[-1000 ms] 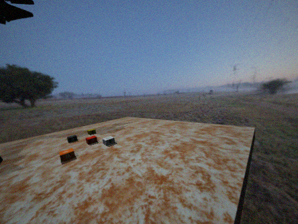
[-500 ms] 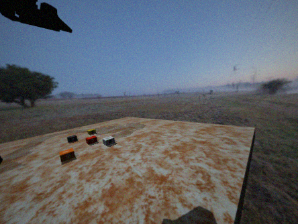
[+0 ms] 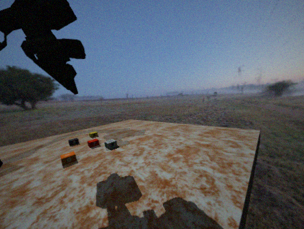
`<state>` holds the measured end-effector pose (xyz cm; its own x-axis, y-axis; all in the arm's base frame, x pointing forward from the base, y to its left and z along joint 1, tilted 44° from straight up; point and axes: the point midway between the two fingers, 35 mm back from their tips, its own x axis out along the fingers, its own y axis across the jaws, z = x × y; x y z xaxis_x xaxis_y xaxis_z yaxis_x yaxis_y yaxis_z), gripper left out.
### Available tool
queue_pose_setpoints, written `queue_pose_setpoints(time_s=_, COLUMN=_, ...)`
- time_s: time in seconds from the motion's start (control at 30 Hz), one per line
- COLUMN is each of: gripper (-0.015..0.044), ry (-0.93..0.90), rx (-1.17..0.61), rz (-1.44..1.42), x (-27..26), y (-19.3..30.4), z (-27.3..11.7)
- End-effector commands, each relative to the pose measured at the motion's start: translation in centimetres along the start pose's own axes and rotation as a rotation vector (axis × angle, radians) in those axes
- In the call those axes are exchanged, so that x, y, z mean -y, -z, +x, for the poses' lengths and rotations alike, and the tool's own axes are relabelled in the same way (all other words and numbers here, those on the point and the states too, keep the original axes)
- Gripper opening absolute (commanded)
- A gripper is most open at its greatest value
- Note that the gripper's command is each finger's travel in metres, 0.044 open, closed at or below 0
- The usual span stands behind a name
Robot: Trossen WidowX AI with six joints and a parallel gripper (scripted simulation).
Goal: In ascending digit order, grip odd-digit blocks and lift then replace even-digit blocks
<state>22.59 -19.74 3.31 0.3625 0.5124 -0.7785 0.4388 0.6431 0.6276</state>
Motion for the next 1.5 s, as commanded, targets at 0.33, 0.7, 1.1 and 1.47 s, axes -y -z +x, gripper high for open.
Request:
queue_pose_setpoints(time_s=0.33, gripper=0.0400, ry=-0.068, rx=-0.321, rz=-0.281, x=0.8, y=5.1, z=5.6)
queue_pose_setpoints(time_s=0.7, gripper=0.0400, ry=-0.068, rx=-0.321, rz=-0.281, x=0.8, y=5.1, z=5.6)
queue_pose_setpoints(time_s=1.1, gripper=0.0400, ry=-0.069, rx=-0.318, rz=-0.282, x=-6.6, y=-0.1, z=7.0)
queue_pose_setpoints(time_s=1.47, gripper=0.0400, ry=-0.072, rx=-0.319, rz=-0.282, x=-7.7, y=-0.5, z=7.2)
